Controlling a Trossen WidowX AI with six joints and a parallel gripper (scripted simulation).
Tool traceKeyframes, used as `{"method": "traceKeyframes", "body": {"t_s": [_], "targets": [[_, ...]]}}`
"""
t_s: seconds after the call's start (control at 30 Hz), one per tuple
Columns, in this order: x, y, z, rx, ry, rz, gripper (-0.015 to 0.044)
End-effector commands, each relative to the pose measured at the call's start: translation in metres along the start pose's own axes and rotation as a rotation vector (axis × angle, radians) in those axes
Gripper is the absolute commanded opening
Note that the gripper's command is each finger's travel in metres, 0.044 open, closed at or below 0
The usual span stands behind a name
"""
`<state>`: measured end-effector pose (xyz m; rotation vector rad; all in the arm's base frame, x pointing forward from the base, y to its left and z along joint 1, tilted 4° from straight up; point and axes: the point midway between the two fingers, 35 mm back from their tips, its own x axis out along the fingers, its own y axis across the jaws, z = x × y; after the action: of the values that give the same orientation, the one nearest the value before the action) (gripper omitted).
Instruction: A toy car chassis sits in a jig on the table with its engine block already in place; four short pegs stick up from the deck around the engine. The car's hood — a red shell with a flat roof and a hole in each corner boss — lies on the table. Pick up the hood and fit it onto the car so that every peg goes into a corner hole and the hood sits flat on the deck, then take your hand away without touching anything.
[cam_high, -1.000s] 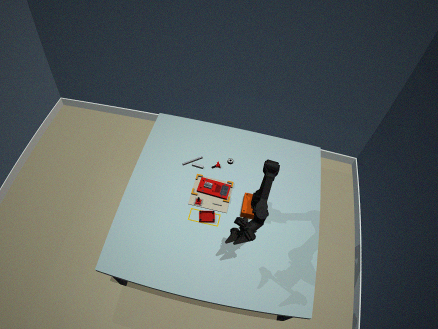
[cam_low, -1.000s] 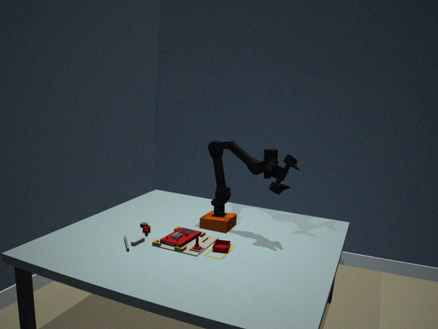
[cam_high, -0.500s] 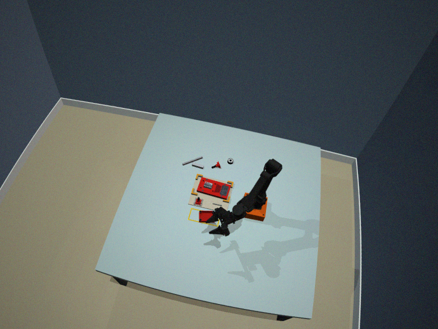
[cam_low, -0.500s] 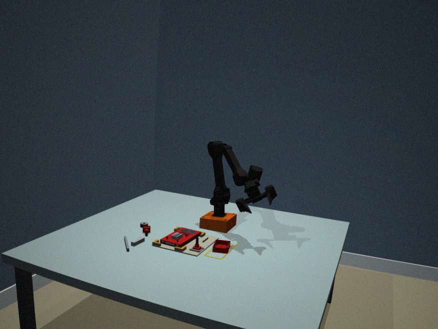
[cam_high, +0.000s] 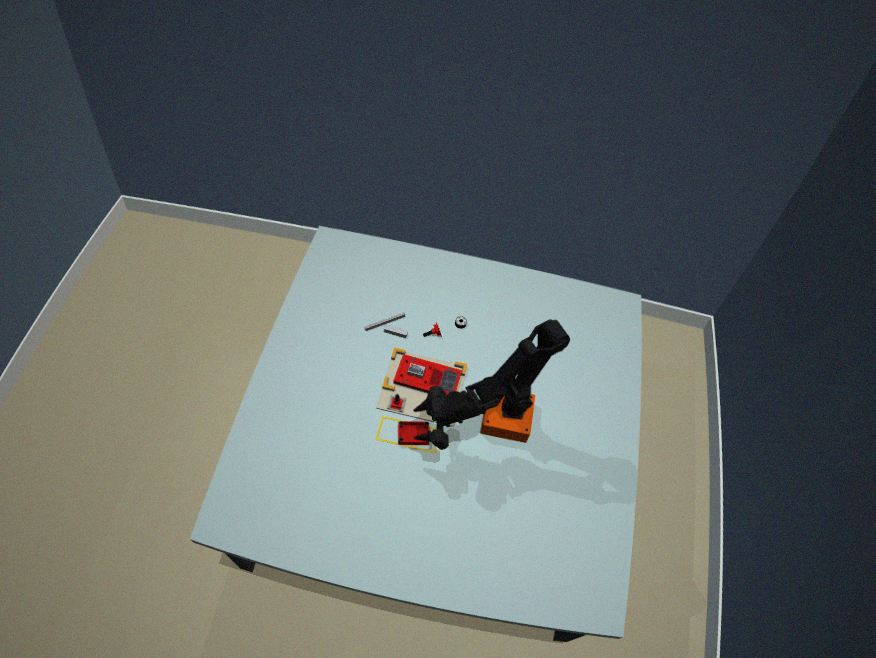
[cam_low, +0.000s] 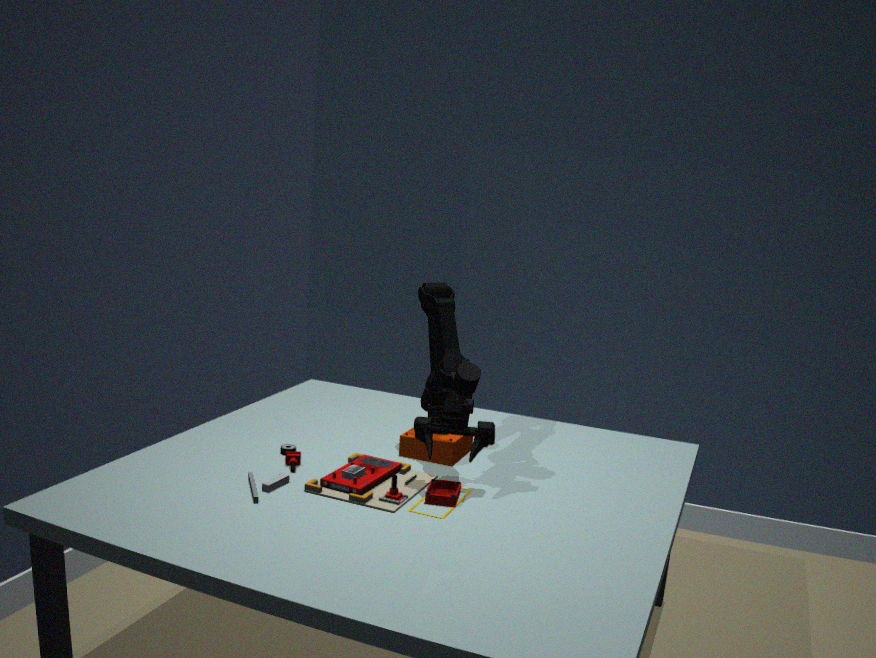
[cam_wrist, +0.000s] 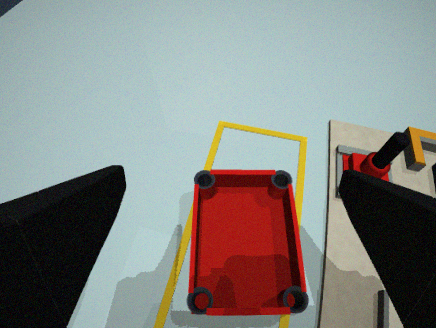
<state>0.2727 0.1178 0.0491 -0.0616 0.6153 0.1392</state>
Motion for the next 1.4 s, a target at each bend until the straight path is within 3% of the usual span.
{"method": "traceKeyframes", "body": {"t_s": [0.0, 1.37], "targets": [[0.000, -0.013, -0.009, -0.034, 0.026, -0.019, 0.0440], [0.021, -0.011, -0.027, -0.031, 0.018, -0.017, 0.0440]]}}
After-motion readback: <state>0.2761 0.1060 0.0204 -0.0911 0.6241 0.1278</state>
